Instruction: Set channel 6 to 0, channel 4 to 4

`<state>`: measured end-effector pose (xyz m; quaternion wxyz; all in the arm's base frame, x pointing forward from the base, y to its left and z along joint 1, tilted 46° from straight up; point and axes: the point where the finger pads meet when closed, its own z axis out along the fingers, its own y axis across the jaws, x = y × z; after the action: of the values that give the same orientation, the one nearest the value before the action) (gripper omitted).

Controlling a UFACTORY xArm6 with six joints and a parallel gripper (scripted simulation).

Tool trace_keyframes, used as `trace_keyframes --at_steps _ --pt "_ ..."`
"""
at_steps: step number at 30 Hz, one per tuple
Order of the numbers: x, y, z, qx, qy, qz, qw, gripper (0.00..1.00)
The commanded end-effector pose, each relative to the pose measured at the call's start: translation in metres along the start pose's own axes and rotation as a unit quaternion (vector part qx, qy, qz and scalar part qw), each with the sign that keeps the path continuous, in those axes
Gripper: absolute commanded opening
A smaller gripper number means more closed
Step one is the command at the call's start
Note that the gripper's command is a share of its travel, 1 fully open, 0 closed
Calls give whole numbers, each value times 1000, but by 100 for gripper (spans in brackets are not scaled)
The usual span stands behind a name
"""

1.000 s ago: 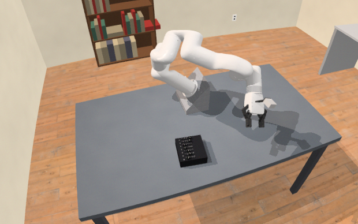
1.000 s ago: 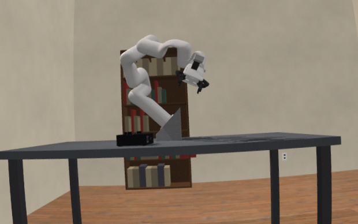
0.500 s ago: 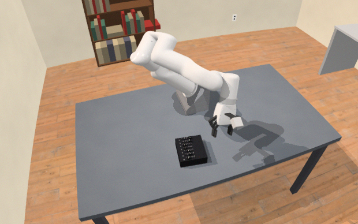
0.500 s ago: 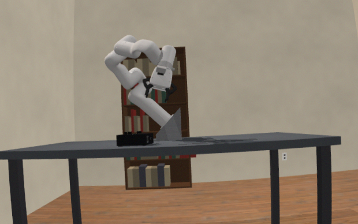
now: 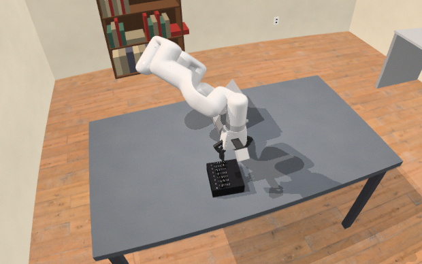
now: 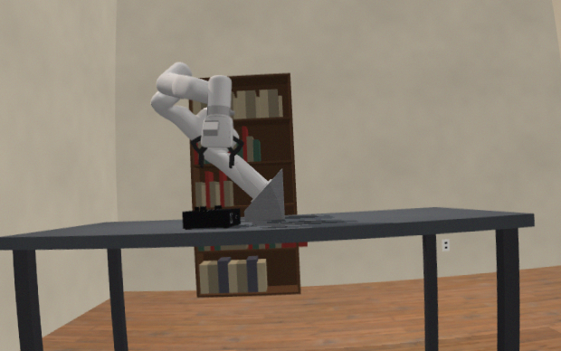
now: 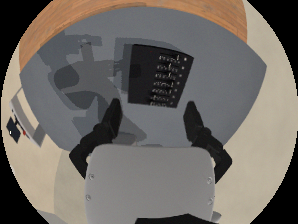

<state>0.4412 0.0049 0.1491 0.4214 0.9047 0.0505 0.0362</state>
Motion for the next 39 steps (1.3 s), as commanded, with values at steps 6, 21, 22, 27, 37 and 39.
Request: trace_keyframes --at_steps 6,21,22,27,37,39 --pt "-23 22 3 35 -30 12 999 100" --pt "-23 22 3 37 -30 6 999 100" --pt "-23 23 4 38 -30 1 999 100" --pt "-22 29 11 53 -26 -63 996 100" --pt "-24 51 35 92 1 -256 962 100" --pt "-24 58 42 97 10 -296 950 100"
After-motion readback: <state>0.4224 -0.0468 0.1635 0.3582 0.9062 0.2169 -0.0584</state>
